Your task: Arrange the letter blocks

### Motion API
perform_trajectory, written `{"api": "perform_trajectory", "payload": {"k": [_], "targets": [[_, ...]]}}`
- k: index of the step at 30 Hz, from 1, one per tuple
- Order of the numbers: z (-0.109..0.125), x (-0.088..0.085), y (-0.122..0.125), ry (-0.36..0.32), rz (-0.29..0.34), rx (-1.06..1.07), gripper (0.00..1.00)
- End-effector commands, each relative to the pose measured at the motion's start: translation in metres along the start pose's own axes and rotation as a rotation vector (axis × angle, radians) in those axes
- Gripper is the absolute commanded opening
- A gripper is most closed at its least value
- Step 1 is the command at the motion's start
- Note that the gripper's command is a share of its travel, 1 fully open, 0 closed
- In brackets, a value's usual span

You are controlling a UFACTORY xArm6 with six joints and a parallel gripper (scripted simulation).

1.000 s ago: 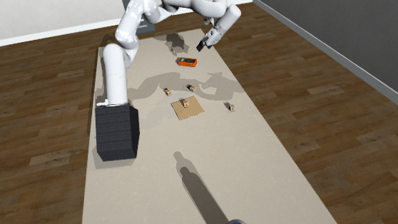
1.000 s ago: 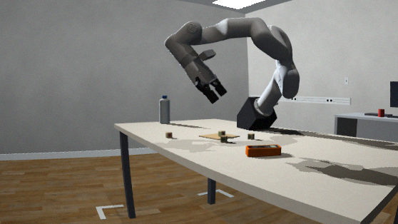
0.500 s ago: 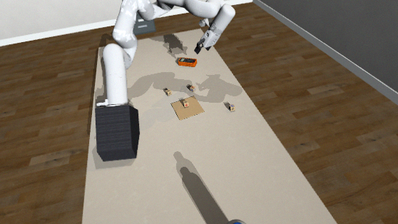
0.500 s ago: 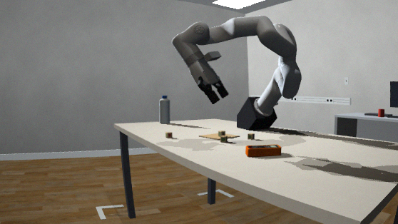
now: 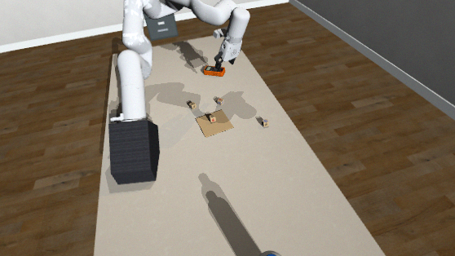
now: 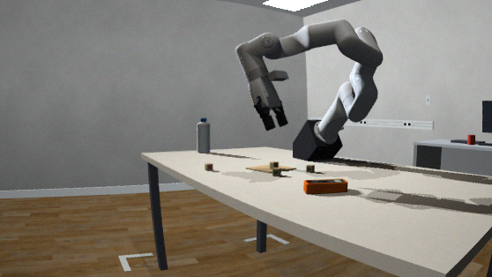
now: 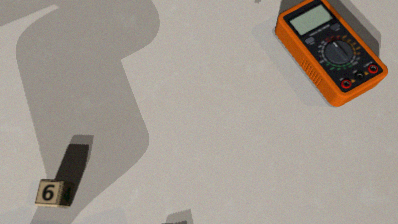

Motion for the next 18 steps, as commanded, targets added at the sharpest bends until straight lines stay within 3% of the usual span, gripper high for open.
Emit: {"api": "perform_trajectory", "payload": {"k": [1,6,7,18], "targets": [[0.0,0.005,-0.024,-0.079,0.036,0.004,1.0],[0.001,0.01,-0.042,-0.12,0.046,0.01,1.0],[0.002,0.015,-0.059,-0.158,0.053,0.015,1.0],[0.005,0.035,-0.13,-0.299,0.063,0.034,1.0]]}}
Point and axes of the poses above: the point where the finger pads meet when closed, its own x axis out along the fingers, its own y axis across the jaws, z = x × y, the point moved 3 cm from there along -x, back along the fingers, and after that the axes turned 9 degrees about -x, right-handed, at the moved point
